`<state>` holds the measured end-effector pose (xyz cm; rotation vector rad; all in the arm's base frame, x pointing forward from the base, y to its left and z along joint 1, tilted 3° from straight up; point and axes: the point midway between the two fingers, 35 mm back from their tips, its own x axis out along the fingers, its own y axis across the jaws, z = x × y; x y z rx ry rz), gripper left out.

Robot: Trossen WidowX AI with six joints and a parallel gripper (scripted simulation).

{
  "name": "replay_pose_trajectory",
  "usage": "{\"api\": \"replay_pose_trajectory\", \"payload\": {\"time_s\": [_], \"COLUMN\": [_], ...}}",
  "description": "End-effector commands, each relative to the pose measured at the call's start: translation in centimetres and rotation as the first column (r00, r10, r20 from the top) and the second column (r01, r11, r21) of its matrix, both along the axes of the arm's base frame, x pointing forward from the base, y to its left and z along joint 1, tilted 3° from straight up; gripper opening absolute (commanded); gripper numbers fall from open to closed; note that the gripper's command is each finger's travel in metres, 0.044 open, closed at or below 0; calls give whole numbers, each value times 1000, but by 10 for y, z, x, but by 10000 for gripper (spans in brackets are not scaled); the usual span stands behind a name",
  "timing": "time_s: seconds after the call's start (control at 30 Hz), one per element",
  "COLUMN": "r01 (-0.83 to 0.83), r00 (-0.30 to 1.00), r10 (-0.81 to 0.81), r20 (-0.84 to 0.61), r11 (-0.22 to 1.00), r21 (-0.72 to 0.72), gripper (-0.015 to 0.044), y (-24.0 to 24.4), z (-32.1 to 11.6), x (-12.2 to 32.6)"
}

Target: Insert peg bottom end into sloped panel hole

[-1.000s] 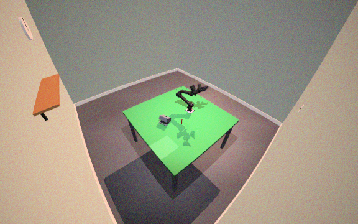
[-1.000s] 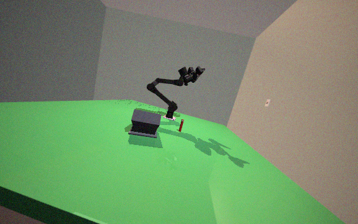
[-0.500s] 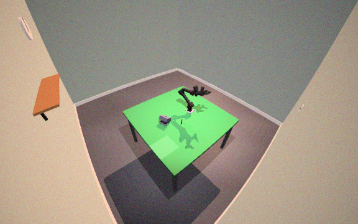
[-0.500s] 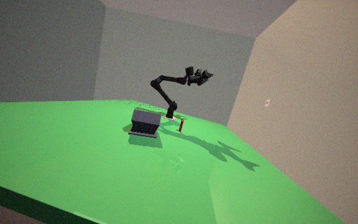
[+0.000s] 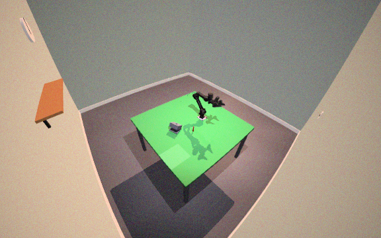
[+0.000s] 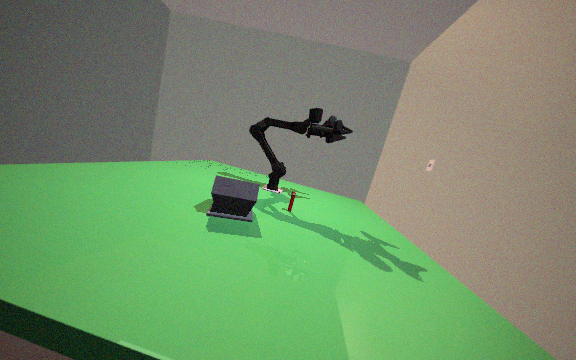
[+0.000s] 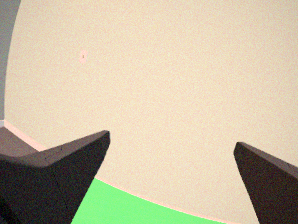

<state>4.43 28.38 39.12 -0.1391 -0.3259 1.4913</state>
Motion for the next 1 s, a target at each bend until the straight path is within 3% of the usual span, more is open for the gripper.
{"api": "replay_pose_trajectory", "payload": {"time_s": [0.0,0.47,0.97], "r01": [58,237,359], "r00": [998,946,805], "r10": [-60,-292,-551], "r20": [-33,-141,-222], "r11": [996,919,749], "r21": [-61,-316,-558], "gripper": [440,440,440], "y": [6,14,-4], "z": [-8,-55,-104], "x": [18,86,156]}}
